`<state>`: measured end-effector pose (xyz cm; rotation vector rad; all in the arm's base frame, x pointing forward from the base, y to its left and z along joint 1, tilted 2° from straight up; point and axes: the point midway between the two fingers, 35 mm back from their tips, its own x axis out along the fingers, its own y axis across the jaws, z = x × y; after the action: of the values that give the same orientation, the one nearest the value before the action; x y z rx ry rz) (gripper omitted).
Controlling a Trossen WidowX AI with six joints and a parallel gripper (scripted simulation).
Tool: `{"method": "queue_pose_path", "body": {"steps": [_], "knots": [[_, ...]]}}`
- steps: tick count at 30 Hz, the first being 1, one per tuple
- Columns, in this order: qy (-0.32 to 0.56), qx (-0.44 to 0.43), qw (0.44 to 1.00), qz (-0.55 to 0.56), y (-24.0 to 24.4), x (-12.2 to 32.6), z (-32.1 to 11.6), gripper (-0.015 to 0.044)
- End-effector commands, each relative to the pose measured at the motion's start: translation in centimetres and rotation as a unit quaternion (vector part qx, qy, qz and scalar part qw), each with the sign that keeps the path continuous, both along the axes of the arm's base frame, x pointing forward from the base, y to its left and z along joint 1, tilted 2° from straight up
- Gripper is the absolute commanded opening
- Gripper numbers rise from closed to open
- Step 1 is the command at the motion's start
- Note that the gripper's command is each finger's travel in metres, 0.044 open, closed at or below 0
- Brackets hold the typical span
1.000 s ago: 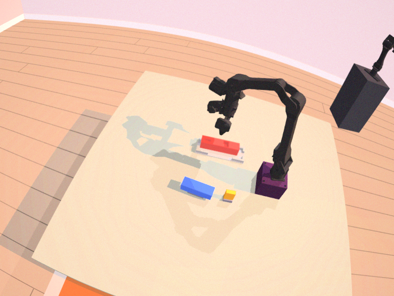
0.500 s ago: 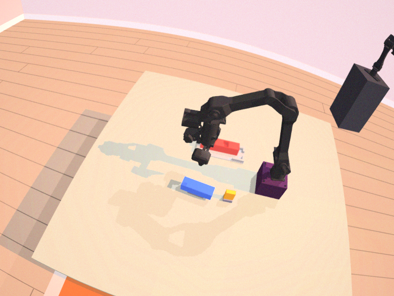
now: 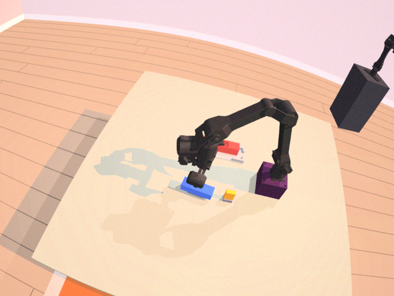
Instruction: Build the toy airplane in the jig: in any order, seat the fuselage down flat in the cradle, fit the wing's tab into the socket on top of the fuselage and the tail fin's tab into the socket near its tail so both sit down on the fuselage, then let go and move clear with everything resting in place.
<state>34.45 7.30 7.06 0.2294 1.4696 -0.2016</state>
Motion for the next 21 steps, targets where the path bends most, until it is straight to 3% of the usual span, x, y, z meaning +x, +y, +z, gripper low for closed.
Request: {"method": "queue_pose_path", "body": {"steps": [1, 21], "knots": [[0.01, -0.004, 1.0, -0.003, 0.0, -0.3, -2.5, 0.044], [0.01, -0.004, 1.0, -0.003, 0.0, 0.0, -5.7, 0.044]]}}
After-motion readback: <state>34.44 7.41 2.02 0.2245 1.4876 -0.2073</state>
